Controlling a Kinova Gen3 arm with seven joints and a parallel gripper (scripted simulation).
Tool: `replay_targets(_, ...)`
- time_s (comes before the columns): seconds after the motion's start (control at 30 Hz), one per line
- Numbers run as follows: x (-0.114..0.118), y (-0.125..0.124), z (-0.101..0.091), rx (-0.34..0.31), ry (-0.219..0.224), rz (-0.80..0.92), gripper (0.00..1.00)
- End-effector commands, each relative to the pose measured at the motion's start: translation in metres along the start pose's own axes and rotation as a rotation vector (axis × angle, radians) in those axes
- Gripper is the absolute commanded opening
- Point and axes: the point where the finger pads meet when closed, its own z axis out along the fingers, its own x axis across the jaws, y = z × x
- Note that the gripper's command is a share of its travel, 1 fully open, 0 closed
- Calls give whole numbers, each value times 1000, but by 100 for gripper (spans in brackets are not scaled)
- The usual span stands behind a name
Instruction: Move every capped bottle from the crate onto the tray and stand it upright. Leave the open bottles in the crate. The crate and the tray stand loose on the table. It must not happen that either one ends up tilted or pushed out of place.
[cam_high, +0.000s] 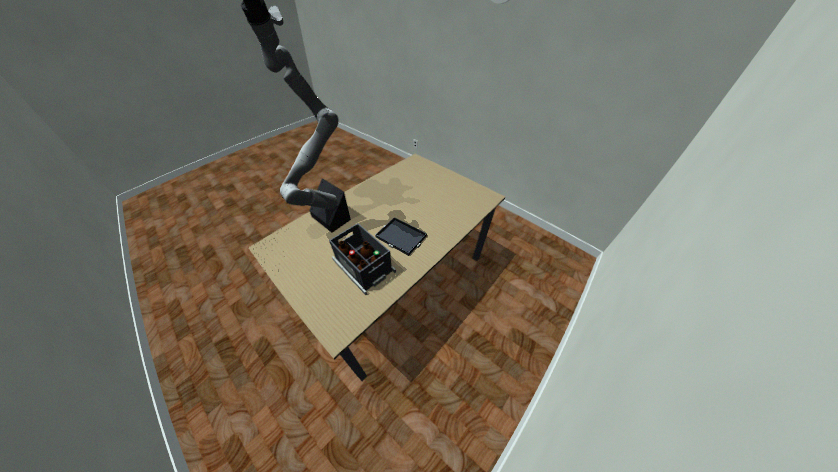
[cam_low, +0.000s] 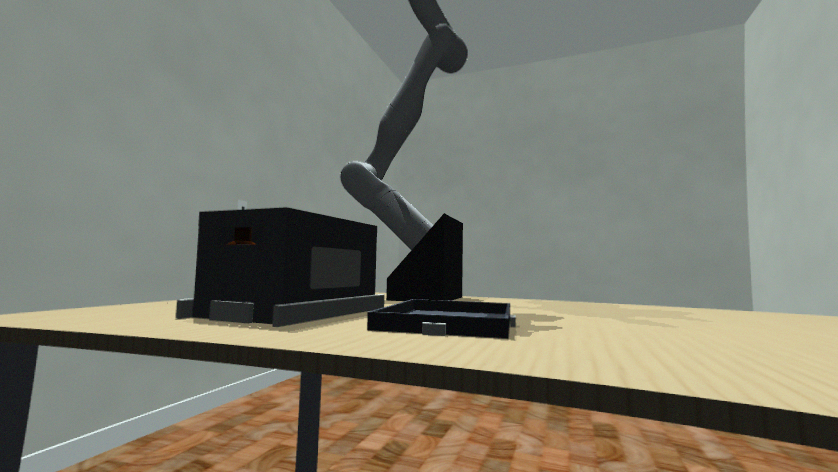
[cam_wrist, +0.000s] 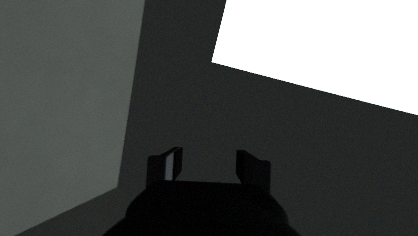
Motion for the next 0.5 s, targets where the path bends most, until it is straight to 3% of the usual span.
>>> replay_targets(0.0, -12, -3, 4, -2, 4, -14, 100)
replay_targets(0.07, -7, -2, 3, -1, -1, -3, 100)
replay_targets(0.47, -32, -9, 10, -2, 3, -12, 100)
